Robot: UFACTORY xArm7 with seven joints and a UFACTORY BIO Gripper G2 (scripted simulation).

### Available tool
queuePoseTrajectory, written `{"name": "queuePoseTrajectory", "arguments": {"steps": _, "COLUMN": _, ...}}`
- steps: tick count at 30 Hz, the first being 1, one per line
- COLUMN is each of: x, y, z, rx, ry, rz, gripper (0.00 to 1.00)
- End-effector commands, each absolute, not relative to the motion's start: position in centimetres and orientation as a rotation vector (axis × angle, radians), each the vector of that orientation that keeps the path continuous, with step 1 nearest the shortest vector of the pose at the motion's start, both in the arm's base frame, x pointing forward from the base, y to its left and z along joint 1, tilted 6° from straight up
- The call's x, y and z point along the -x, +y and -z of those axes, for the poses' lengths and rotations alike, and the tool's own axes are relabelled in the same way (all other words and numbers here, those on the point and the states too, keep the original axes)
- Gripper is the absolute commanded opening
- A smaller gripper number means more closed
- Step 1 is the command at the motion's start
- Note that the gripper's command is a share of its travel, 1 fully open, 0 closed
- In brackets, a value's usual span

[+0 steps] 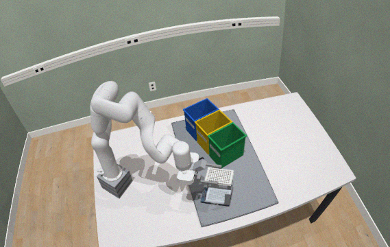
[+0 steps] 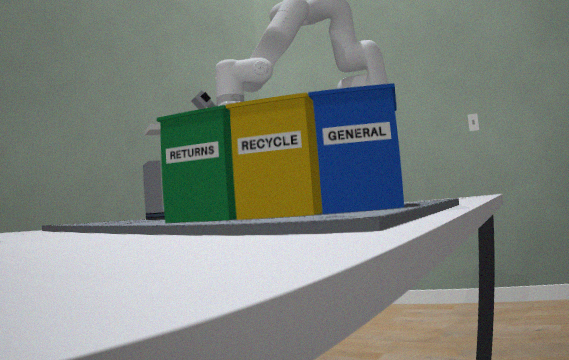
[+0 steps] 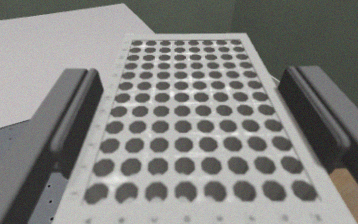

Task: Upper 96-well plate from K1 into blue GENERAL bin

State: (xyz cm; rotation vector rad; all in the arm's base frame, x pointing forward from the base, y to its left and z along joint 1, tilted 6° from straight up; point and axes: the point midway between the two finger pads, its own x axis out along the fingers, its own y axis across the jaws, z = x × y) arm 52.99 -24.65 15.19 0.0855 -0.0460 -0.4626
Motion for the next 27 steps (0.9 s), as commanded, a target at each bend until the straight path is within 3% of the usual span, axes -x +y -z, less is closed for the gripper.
{"name": "queuePoseTrajectory", "arguments": {"steps": 1, "x": -53.1, "y": -24.4, "z": -15.4, "rx": -0.084, "ry": -0.051, "rz": 0.43, "gripper": 0.0}}
{"name": "queuePoseTrajectory", "arguments": {"steps": 27, "x": -53.7, "y": -17.1, "z": -15.7, "rx": -0.06, "ry": -0.077, "rz": -0.303, "gripper": 0.0}}
